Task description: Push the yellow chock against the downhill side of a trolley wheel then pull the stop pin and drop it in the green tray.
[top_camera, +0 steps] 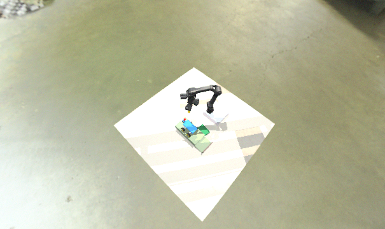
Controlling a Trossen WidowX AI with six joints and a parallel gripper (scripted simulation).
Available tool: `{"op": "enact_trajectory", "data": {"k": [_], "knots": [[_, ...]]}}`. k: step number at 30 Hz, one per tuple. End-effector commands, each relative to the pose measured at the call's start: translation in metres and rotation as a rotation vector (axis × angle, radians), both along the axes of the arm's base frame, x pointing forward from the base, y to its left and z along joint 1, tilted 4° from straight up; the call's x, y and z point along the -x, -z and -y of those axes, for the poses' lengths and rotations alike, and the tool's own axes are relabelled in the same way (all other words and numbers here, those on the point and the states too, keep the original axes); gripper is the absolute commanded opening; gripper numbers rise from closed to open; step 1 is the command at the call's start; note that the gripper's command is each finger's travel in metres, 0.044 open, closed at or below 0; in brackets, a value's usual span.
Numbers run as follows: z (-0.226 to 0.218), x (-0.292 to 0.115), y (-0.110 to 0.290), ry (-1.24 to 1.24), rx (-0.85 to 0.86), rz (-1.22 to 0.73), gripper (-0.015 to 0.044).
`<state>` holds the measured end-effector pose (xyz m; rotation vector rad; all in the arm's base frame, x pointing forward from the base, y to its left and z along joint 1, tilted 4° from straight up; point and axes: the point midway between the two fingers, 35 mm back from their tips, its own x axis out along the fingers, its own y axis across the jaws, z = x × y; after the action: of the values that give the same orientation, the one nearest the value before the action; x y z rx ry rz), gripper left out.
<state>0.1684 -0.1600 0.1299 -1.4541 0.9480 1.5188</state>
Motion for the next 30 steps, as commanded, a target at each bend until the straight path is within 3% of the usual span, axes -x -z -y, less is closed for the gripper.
{"op": "enact_trajectory", "data": {"k": [1,30], "knots": [[0.0015,-0.0002,-0.0017,0.041,0.006,-0.004,0.0],[0.0016,-0.0001,-0.0017,1.038,0.01,-0.056,0.0]]}}
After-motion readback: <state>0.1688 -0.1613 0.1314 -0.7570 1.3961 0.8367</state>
